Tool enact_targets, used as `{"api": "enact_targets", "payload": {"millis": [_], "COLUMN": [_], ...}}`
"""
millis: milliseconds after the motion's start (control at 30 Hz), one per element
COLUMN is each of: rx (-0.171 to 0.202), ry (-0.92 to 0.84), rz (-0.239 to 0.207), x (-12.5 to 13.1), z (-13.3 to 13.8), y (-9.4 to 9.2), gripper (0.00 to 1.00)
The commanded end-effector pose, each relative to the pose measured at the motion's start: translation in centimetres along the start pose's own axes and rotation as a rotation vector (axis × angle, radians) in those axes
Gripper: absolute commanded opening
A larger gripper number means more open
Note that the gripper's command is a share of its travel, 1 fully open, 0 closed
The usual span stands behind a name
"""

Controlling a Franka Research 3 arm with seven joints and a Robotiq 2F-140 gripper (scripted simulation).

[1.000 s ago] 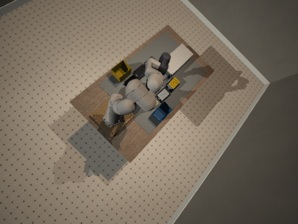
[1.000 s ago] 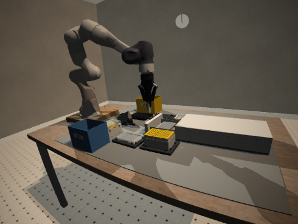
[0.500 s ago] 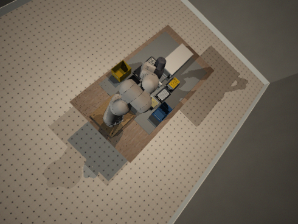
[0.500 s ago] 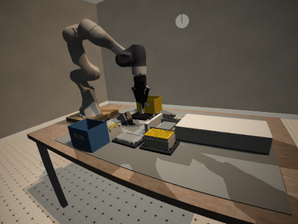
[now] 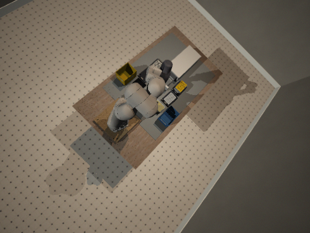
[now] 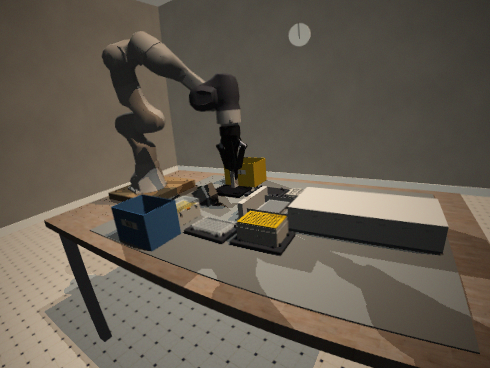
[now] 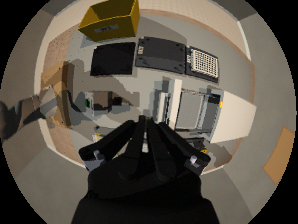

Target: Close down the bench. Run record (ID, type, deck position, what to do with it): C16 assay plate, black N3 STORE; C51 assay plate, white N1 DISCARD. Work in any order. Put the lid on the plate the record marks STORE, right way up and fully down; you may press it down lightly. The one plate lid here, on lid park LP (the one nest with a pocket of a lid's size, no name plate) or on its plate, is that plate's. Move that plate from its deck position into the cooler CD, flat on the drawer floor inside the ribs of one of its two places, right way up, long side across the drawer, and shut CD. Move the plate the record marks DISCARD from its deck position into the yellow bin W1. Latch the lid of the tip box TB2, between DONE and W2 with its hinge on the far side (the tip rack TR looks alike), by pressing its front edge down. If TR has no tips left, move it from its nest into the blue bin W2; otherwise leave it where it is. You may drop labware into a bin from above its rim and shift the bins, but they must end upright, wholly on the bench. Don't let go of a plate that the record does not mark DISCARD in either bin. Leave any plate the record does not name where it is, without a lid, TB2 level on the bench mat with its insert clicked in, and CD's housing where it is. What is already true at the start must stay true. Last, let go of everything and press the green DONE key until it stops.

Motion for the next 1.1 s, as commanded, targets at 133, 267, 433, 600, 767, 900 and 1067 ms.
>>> {"api": "enact_targets", "payload": {"millis": [133,267,433,600,767,900,1067], "rx": [0.004,0.004,0.004,0.004,0.004,0.004,0.004], "ry": [0.0,0.0,0.0,0.0,0.0,0.0,0.0], "rz": [0.001,0.001,0.001,0.001,0.001,0.001,0.001], "x": [-0.1,-0.1,-0.1,-0.1,-0.1,-0.1,-0.1], "z": [0.1,0.1,0.1,0.1,0.1,0.1,0.1], "y": [0.7,1.3,1.9,2.5,3.0,3.5,4.2], "gripper": [0.0,0.0,0.0,0.0,0.0,0.0,0.0]}}
Point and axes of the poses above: the point where the finger pads meet when closed, its own y axis out along the fingers, its own z axis across the jaws, x = y × z, the point moved 5 cm from there along -y, back along the fingers, and after that the axes turned 12 degrees about -y, right-handed, at the moved point
